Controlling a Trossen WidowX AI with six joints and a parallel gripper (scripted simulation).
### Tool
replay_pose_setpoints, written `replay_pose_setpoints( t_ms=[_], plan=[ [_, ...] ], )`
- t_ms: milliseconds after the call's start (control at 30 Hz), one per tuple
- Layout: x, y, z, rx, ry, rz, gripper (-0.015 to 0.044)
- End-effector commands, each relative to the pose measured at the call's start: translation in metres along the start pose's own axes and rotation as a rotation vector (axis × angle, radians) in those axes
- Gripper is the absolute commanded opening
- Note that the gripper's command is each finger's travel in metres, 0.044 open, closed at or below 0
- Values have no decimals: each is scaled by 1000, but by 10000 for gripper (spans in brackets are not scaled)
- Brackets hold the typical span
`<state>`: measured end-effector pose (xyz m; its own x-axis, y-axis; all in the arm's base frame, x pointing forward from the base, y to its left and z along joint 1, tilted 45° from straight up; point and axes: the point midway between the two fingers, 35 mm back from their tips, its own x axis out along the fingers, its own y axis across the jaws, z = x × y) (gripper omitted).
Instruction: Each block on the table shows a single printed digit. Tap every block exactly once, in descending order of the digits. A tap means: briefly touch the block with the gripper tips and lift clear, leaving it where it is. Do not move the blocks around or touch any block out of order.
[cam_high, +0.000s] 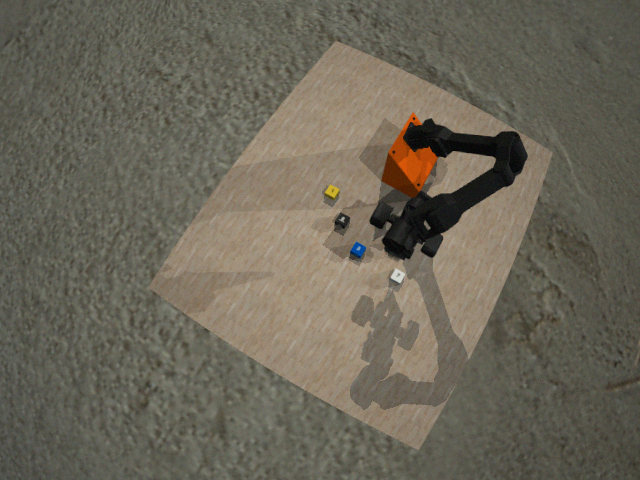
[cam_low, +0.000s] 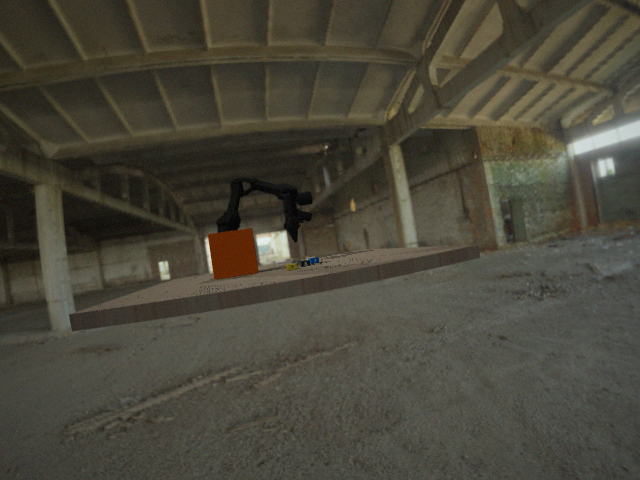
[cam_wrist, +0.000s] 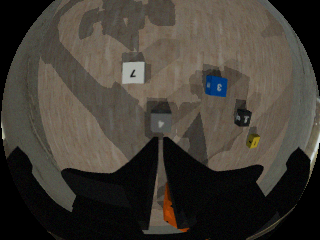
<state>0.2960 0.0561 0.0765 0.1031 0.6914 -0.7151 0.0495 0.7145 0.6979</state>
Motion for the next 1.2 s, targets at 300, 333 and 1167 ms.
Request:
replay_pose_setpoints(
  t_ms=[300,333,1167],
  plan=[
    [54,4,-9,7,23,14,20],
    [56,4,-9,7,23,14,20],
    [77,7,-8,0,15,18,20]
  ],
)
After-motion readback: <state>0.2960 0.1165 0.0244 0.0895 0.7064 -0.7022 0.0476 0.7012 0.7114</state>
